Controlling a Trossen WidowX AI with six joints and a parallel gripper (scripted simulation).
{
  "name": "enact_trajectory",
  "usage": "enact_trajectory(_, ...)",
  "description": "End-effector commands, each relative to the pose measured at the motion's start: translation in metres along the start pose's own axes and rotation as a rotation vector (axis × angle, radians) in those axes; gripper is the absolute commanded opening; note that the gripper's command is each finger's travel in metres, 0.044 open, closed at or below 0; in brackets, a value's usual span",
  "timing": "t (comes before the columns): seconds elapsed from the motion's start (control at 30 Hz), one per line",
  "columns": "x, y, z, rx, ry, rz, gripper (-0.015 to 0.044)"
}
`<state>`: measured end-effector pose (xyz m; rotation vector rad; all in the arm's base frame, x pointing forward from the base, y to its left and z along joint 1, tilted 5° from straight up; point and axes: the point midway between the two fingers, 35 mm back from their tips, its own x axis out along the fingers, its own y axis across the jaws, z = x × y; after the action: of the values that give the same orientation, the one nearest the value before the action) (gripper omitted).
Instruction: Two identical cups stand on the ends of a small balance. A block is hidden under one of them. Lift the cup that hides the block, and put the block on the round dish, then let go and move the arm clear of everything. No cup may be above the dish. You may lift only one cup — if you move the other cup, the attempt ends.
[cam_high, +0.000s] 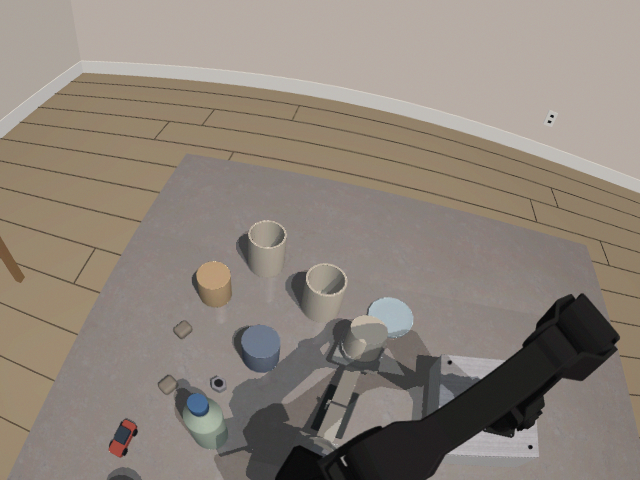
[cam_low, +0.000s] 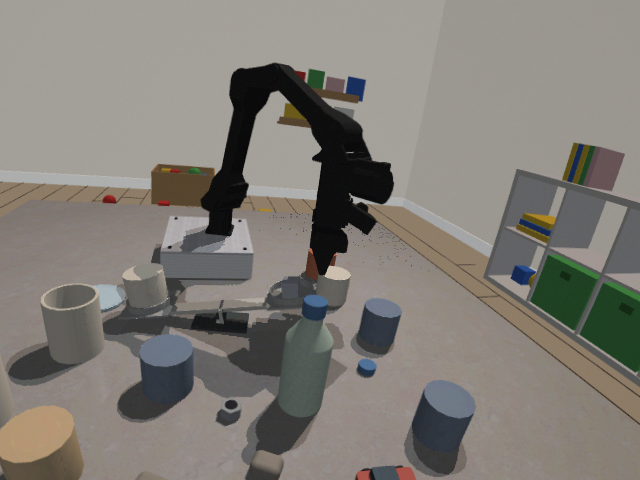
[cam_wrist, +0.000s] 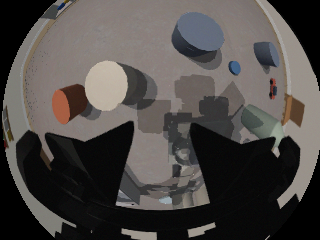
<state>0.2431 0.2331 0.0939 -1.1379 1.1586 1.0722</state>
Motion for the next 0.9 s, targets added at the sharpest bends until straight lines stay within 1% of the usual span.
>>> enact_trajectory(0.0,-0.018,-0.039,-0.03,0.065,0.001,-0.007,0.026)
enact_trajectory(0.1,-0.027,-0.059,-0.051,0.096,0.014,-0.004,0.026)
enact_trajectory(0.2,-0.027,-0.06,-0.053,0.098,0.015,-0.004,0.026)
enact_trajectory(0.33,-0.014,-0.06,-0.053,0.098,0.015,-0.004,0.026)
enact_trajectory(0.87,0.008,-0.06,-0.053,0.098,0.015,-0.004,0.026)
